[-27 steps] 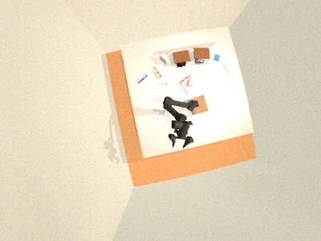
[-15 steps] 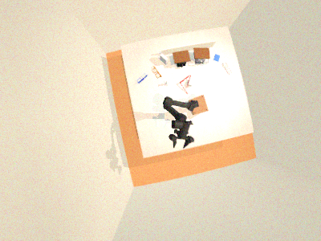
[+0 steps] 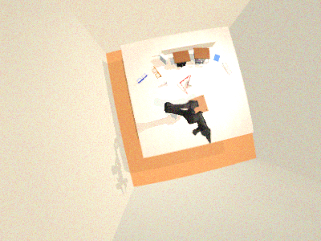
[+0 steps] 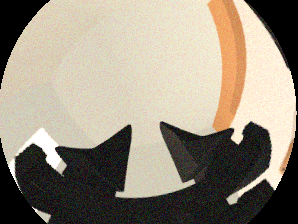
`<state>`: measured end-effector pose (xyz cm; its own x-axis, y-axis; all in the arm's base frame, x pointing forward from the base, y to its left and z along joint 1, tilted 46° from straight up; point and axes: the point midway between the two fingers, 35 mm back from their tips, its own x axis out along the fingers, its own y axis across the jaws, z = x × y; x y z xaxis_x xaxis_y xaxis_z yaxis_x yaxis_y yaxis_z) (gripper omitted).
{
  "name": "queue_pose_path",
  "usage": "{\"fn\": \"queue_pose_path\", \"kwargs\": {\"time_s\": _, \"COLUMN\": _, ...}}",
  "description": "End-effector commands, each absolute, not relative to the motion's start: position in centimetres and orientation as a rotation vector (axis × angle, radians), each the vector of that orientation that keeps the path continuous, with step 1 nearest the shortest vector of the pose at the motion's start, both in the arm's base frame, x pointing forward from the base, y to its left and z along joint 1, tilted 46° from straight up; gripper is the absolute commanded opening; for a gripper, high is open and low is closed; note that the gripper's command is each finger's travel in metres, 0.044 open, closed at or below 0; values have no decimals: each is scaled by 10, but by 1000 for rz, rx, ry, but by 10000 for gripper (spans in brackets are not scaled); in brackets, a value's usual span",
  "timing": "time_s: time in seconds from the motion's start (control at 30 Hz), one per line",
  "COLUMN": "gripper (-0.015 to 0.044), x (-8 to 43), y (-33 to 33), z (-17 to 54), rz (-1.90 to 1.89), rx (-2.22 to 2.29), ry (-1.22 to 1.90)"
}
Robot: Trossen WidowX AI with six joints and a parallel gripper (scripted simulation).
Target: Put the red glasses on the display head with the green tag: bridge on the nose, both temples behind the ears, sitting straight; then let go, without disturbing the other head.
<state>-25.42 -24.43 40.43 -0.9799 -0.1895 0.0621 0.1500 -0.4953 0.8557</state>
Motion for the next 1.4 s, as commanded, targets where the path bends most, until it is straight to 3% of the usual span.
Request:
{"fn": "queue_pose_path", "kwargs": {"time_s": 0.0, "gripper": 200, "x": -229, "y": -290, "z": 381, "rz": -2576, "rx": 198, "ry": -1063}}
{"fn": "queue_pose_path", "kwargs": {"time_s": 0.33, "gripper": 200, "x": -114, "y": -391, "z": 304, "rz": -2242, "rx": 338, "ry": 1}}
{"fn": "queue_pose_path", "kwargs": {"time_s": 0.7, "gripper": 200, "x": -21, "y": -415, "z": 250, "rz": -1883, "rx": 270, "ry": 480}}
{"fn": "queue_pose_path", "kwargs": {"time_s": 1.03, "gripper": 200, "x": 89, "y": -399, "z": 177, "rz": -1272, "rx": 104, "ry": 929}}
{"fn": "queue_pose_path", "kwargs": {"time_s": 1.37, "gripper": 200, "x": 215, "y": -315, "z": 102, "rz": -361, "rx": -256, "ry": 1205}}
